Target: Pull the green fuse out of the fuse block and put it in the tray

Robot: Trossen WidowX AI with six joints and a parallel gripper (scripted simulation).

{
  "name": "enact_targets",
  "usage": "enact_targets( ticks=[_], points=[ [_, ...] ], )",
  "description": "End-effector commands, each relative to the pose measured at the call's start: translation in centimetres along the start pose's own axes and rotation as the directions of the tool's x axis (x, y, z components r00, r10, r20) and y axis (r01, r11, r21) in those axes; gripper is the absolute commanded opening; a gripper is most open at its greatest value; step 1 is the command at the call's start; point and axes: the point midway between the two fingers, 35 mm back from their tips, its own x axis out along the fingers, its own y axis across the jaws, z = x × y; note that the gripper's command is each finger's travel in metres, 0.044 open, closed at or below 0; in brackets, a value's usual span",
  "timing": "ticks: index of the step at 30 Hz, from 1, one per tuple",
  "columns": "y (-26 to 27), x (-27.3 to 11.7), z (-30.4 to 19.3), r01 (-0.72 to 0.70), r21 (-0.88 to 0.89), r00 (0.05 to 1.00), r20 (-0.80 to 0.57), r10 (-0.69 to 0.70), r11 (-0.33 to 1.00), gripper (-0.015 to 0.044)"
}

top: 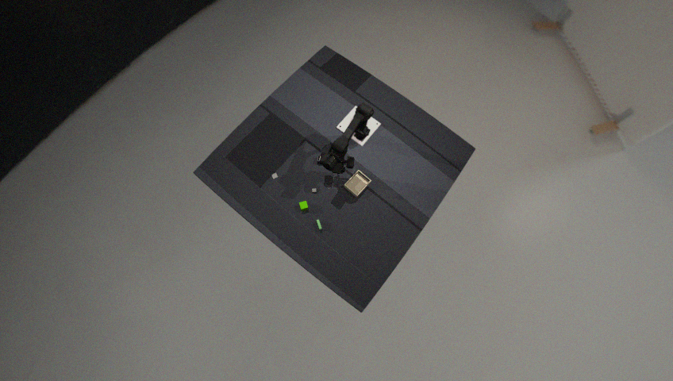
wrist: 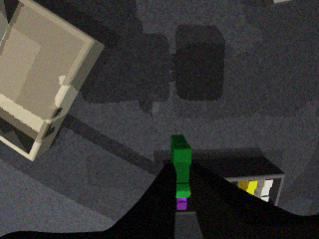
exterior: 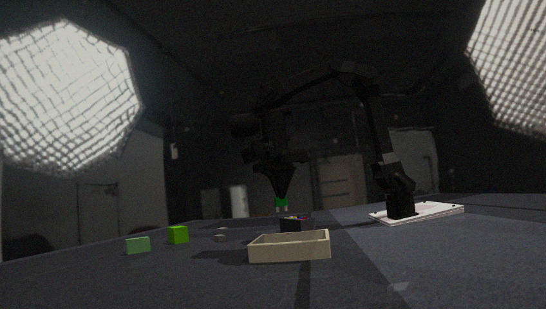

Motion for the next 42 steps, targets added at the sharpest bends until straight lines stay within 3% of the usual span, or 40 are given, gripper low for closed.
enact_targets(
  ticks=[1, 26, 42],
  points=[
    [1.4, 0.1, 0.9, 0.0, 0.003, 1.0, -0.007, 0.0, 1.0, 0.0],
    [13.8, 0.0, 5.4, -0.01, 0.004, 1.0, 0.0, 0.01, 1.0, 0.0],
    [14.2, 2.0, 5.5, -0.01, 0.004, 1.0, 0.0, 0.01, 1.0, 0.0]
  ],
)
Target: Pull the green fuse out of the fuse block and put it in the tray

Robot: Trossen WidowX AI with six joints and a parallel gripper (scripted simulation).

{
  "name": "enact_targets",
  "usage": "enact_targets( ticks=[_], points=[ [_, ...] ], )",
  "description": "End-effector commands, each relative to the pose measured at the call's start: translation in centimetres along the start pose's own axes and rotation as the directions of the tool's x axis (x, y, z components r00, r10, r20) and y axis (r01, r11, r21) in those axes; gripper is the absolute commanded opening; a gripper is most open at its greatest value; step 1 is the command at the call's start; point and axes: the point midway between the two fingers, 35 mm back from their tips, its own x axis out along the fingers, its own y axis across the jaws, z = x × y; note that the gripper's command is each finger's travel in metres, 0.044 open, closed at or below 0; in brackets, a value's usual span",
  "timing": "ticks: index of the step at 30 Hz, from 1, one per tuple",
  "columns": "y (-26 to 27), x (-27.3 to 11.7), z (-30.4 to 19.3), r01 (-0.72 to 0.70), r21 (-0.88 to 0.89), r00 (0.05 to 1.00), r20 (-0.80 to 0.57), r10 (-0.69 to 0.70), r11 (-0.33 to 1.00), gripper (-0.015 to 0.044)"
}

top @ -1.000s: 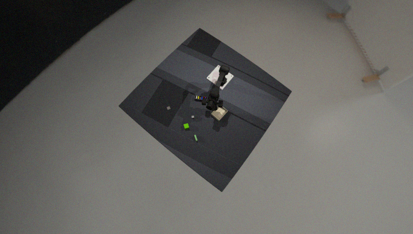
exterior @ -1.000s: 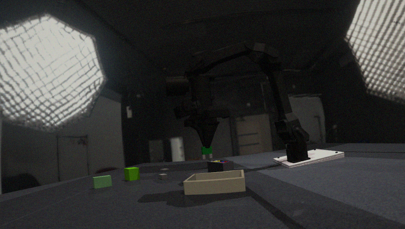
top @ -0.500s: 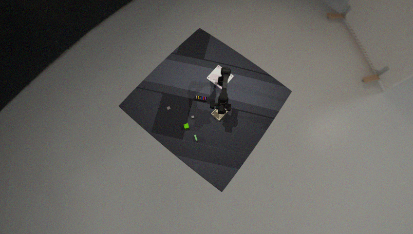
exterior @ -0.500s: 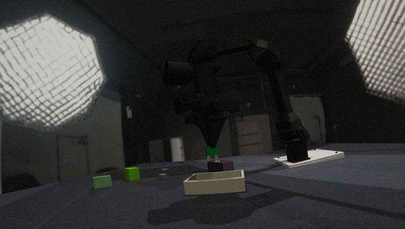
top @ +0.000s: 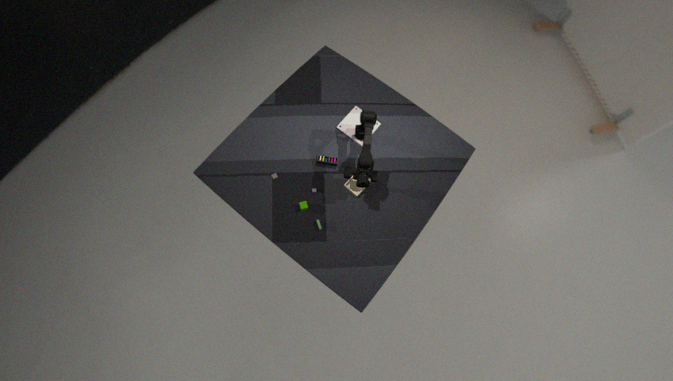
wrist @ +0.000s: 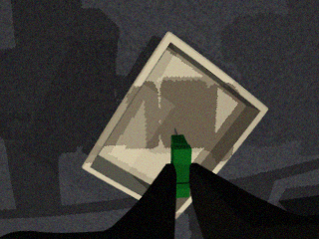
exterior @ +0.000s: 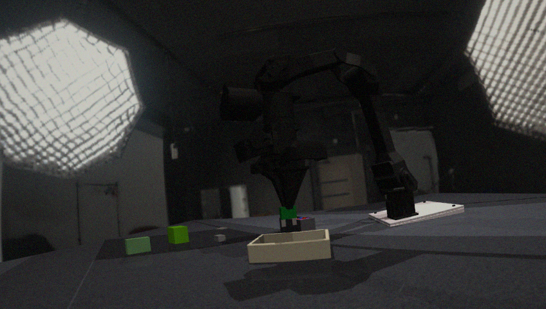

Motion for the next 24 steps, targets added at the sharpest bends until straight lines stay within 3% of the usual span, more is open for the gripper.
enact_targets(
  ticks=[1, 14, 24],
  points=[
    [0.0, 0.7, 0.0, 0.004, 0.005, 1.0, -0.004, -0.004, 1.0, 0.0],
    [-0.1, 2.6, -0.1, 0.004, 0.005, 1.0, -0.004, -0.004, 1.0, 0.0],
    [0.0, 2.2, -0.1, 0.0, 0.0, 1.0, -0.002, 0.0, 1.0, 0.0263]
  ],
)
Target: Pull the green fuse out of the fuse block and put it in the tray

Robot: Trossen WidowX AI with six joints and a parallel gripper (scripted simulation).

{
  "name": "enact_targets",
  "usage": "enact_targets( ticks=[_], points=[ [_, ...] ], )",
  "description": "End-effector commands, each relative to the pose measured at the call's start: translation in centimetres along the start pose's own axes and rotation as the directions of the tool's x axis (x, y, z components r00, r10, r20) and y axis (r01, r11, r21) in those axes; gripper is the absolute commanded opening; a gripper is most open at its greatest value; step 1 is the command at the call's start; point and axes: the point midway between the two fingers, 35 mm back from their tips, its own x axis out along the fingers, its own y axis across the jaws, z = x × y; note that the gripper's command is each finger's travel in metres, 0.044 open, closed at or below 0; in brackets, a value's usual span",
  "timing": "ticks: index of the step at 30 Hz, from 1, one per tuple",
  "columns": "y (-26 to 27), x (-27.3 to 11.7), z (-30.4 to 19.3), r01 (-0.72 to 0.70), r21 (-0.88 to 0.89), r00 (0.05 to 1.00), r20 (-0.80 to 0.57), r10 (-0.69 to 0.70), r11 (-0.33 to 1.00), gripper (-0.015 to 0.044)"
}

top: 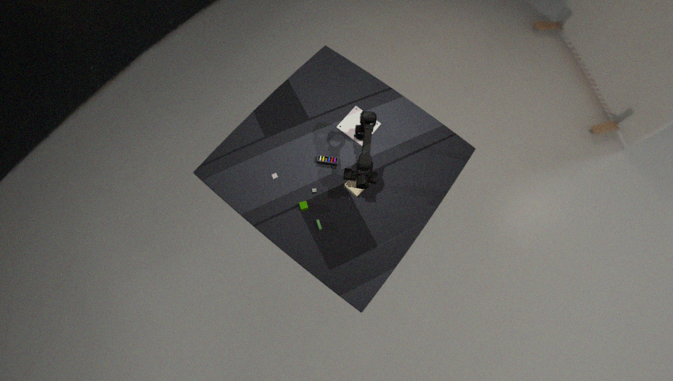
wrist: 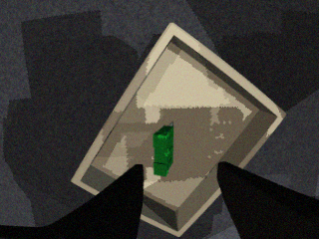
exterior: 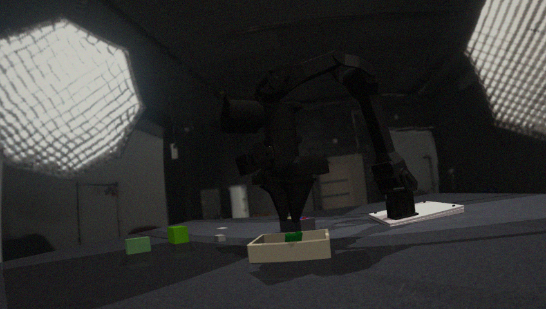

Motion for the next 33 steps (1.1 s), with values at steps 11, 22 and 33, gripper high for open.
enact_targets(
  ticks=[11, 22, 33],
  points=[
    [-0.1, -3.7, -0.1, 0.004, 0.005, 1.0, -0.003, -0.004, 1.0, 0.033],
    [0.0, -3.7, 0.0, 0.0, 0.0, 1.0, 0.001, 0.0, 1.0, 0.033],
    [0.0, -3.7, 0.0, 0.0, 0.0, 1.0, 0.001, 0.0, 1.0, 0.033]
  ],
)
